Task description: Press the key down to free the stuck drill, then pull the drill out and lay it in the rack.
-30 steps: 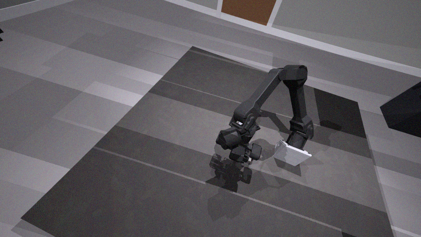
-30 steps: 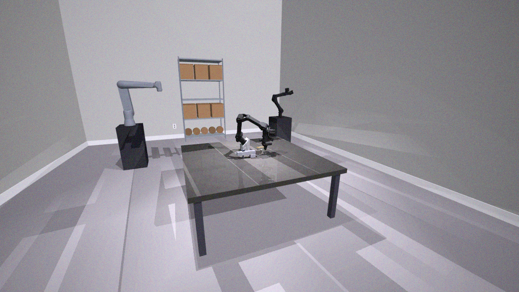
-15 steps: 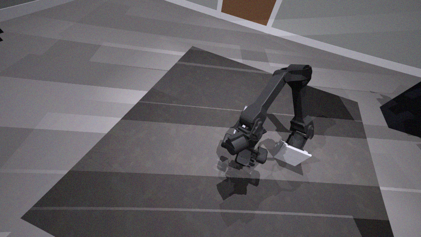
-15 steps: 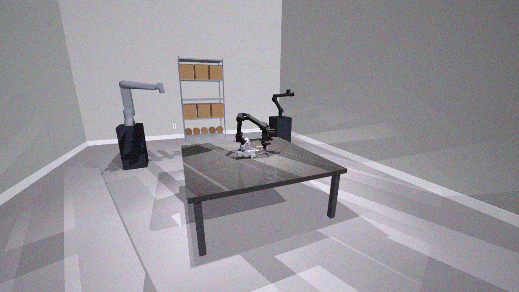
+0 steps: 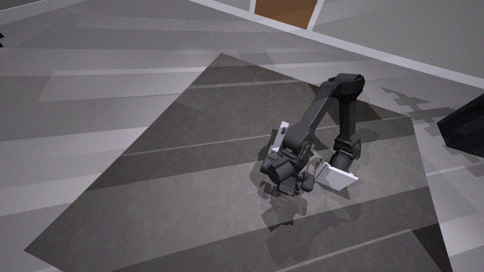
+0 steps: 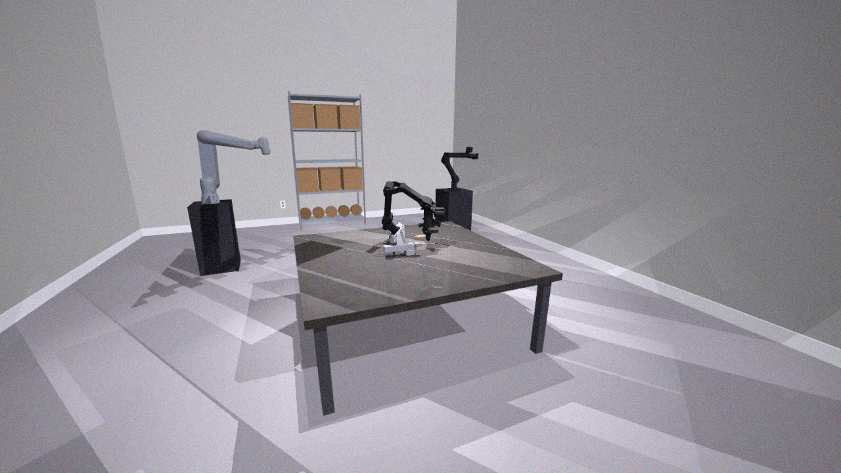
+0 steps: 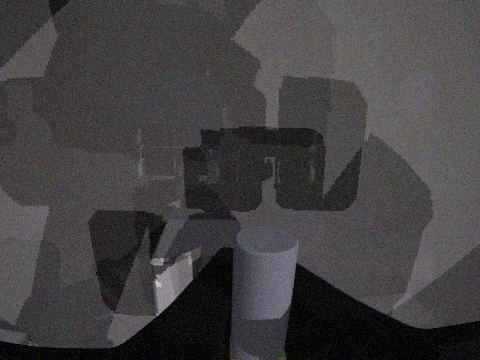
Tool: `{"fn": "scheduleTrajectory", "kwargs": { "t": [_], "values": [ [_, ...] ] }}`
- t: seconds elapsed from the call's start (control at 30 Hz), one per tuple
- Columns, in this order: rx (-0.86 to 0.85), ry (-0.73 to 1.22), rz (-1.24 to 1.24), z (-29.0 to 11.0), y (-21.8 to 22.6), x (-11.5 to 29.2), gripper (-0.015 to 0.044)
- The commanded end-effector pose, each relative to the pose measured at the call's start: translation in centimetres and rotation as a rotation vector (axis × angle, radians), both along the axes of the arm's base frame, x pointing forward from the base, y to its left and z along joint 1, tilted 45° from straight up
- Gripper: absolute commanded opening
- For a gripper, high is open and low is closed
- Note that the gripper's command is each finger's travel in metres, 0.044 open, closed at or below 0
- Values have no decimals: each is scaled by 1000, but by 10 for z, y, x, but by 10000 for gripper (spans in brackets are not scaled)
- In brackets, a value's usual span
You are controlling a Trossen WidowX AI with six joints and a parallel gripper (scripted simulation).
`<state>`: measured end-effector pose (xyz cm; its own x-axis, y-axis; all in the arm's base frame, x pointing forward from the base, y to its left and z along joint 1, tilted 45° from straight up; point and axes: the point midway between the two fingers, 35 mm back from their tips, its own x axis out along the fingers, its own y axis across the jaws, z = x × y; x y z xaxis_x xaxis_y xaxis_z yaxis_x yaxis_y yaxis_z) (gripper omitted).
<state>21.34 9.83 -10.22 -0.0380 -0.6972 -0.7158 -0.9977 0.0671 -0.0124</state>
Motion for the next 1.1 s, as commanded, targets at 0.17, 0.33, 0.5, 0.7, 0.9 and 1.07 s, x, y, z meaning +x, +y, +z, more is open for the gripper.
{"fn": "scheduleTrajectory", "kwargs": {
  "t": [0.17, 0.33, 0.5, 0.7, 0.9, 1.07],
  "values": [
    [3, -2, -2, -2, 5, -16, 0],
    [3, -2, -2, -7, 0, -16, 0],
    [2, -2, -2, -14, -6, -17, 0],
    [2, -2, -2, -20, -12, -18, 0],
    [2, -2, -2, -23, -14, -18, 0],
    [2, -2, -2, -27, -19, -18, 0]
  ]
}}
